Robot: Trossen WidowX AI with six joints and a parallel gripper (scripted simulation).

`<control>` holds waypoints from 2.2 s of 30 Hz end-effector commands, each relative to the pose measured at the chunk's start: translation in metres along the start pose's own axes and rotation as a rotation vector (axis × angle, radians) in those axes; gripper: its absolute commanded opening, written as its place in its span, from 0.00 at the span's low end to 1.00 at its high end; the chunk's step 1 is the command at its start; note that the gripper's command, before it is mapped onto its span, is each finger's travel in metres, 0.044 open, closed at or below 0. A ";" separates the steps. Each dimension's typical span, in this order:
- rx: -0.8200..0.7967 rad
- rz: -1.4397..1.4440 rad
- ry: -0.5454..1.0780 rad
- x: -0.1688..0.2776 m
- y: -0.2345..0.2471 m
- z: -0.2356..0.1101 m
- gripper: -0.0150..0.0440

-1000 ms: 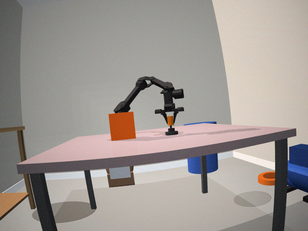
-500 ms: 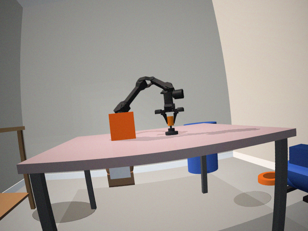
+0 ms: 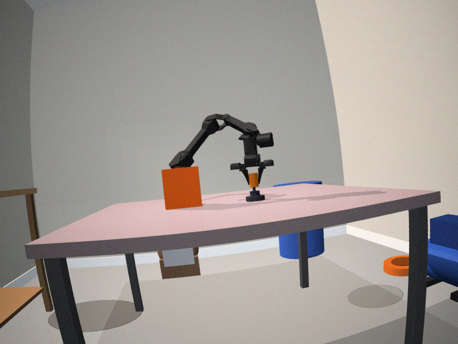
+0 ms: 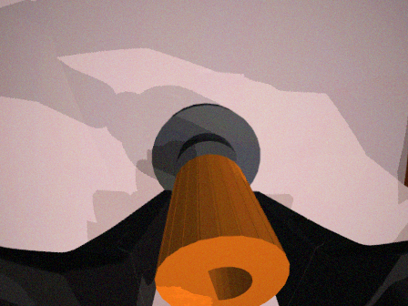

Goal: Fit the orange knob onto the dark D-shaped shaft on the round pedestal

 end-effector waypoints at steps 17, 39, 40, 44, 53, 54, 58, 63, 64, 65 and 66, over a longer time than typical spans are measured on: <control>0.000 0.214 0.001 0.001 0.000 0.000 0.25; 0.000 0.190 0.001 0.000 0.000 0.001 0.25; 0.000 0.190 0.001 0.000 0.000 0.001 0.25; 0.000 0.190 0.001 0.000 0.000 0.001 0.25; 0.000 0.253 0.001 0.000 0.000 0.002 0.25; 0.000 0.260 0.001 0.000 0.000 0.002 0.25; 0.000 0.251 0.001 0.000 0.000 0.002 0.25; 0.000 0.190 0.001 0.000 0.000 0.002 0.25; 0.000 0.190 0.001 0.000 0.000 0.002 0.25; 0.000 0.190 0.001 0.000 0.000 0.002 0.25; 0.000 0.190 0.001 0.000 0.000 0.002 0.25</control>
Point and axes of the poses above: the point midway between the two fingers, 35 mm back from their tips, its own z axis out along the fingers, its own y axis across the jaws, x = y × z, the point moved 2 cm from there along -z, back along the fingers, and after that the axes turned 2 degrees about -z, right-handed, at the moved point
